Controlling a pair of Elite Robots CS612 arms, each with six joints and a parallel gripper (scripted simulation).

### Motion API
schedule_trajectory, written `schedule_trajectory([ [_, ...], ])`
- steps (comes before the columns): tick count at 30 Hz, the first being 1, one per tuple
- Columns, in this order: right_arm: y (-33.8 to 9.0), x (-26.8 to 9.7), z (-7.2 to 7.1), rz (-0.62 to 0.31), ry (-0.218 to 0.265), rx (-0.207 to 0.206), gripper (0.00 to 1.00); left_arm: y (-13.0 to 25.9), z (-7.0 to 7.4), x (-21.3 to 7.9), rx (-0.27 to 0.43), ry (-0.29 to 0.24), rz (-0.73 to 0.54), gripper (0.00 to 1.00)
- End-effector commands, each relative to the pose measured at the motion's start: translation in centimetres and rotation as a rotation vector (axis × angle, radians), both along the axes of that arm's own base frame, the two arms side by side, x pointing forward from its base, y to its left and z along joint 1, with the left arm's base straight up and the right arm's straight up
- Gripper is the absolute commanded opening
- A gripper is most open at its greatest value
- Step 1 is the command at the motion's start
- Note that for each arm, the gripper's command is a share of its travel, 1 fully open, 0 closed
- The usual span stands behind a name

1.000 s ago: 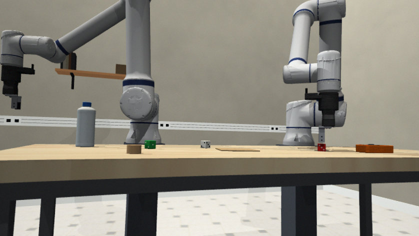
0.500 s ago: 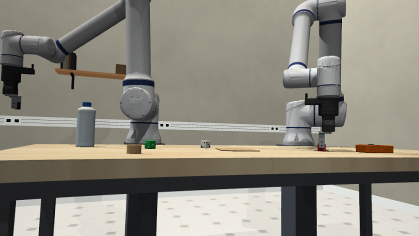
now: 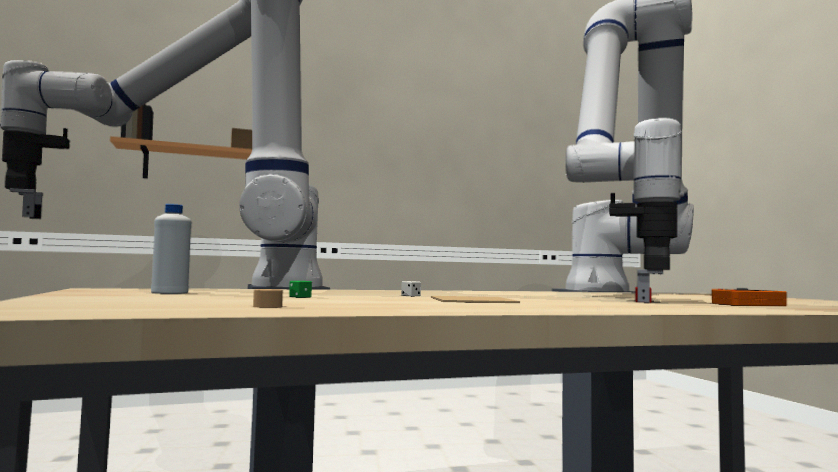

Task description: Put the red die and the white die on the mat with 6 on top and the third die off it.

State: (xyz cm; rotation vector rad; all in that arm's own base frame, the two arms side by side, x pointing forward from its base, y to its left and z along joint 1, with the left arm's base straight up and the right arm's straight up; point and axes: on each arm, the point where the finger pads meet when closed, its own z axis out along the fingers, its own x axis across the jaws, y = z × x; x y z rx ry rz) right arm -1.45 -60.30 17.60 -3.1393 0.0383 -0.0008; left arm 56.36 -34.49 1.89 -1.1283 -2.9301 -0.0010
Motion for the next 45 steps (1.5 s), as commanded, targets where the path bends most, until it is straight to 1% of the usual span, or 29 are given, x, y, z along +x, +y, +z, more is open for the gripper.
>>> schedule_trajectory([
  [1,-0.08,-0.02,0.1,0.0,0.001,-0.002,1.0,-0.05,0.06,0.06,-0.001,-0.001,0.0,0.87],
  [14,-0.08,-0.02,0.1,0.0,0.001,-0.002,1.0,-0.05,0.06,0.06,-0.001,-0.001,0.0,0.87],
  [15,-0.08,-0.02,0.1,0.0,0.001,-0.002,1.0,-0.05,0.06,0.06,-0.001,-0.001,0.0,0.57],
  [45,-0.08,-0.02,0.1,0.0,0.001,-0.002,1.0,-0.05,0.06,0.06,-0.001,-0.001,0.0,0.57],
])
